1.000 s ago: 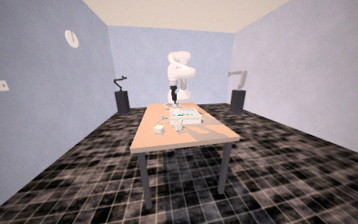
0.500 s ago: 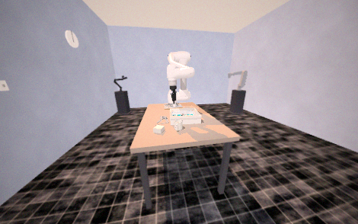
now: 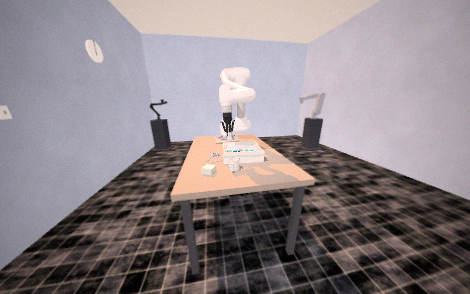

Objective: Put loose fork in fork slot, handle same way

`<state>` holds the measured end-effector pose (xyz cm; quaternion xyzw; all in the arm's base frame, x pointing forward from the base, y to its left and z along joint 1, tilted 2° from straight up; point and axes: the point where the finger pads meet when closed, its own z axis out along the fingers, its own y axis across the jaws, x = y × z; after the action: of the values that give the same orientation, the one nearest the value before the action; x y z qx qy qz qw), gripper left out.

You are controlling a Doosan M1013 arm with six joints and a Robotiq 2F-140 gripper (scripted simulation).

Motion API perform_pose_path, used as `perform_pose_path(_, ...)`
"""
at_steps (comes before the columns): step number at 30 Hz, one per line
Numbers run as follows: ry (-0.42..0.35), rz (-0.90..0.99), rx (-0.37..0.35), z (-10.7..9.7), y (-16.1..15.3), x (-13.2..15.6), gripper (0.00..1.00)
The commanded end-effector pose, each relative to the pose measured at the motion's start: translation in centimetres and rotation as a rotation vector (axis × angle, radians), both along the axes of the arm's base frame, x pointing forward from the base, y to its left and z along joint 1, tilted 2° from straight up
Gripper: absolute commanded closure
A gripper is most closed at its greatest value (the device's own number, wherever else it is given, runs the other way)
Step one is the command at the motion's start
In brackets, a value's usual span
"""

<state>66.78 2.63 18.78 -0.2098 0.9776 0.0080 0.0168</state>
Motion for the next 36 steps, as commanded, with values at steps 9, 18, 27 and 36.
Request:
perform_pose_path(9, -0.063, -0.387, -0.036, 0.05, 0.04, -0.2, 0.96)
perform_pose_path(18, -0.063, -0.387, -0.036, 0.05, 0.04, -0.2, 0.96)
perform_pose_path(27, -0.063, -0.387, -0.036, 0.04, 0.04, -0.2, 0.96)
perform_pose_path(36, -0.064, -0.387, -0.036, -0.22, 0.03, -0.2, 0.96)
